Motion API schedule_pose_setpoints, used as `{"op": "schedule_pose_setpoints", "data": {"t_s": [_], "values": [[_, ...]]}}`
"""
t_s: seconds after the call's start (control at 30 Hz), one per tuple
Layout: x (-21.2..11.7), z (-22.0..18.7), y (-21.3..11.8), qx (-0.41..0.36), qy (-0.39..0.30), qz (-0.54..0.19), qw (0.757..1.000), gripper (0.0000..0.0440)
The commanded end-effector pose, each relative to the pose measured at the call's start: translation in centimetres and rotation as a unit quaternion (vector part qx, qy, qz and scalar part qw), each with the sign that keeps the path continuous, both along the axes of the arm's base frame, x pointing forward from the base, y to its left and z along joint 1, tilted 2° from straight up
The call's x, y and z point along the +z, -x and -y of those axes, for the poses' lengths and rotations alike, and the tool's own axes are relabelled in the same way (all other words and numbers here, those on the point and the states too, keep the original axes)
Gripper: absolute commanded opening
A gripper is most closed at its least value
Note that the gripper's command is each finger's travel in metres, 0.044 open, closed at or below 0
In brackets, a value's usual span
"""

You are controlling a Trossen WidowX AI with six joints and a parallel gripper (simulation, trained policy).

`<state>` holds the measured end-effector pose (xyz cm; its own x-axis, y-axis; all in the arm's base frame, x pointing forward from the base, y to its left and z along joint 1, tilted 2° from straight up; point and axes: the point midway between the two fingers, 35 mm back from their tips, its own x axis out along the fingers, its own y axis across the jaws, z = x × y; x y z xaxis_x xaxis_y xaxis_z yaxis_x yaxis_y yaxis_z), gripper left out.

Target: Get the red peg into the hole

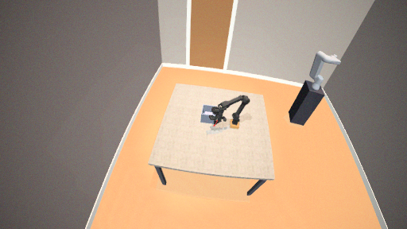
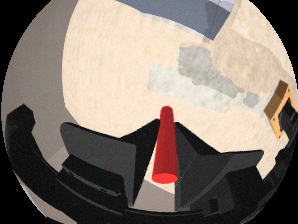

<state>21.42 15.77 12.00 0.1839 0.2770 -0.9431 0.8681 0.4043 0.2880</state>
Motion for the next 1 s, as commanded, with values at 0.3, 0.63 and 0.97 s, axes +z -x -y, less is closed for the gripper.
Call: {"op": "schedule_pose_setpoints", "data": {"t_s": [0.3, 0.63, 0.97], "values": [[5.5, 4.1, -2.8, -0.026, 0.022, 0.064, 0.997, 0.0000], [6.3, 8.1, -4.1, -0.057, 0.062, 0.062, 0.995, 0.0000], [5.8, 11.4, -5.0, -0.079, 0.087, 0.038, 0.992, 0.0000]]}}
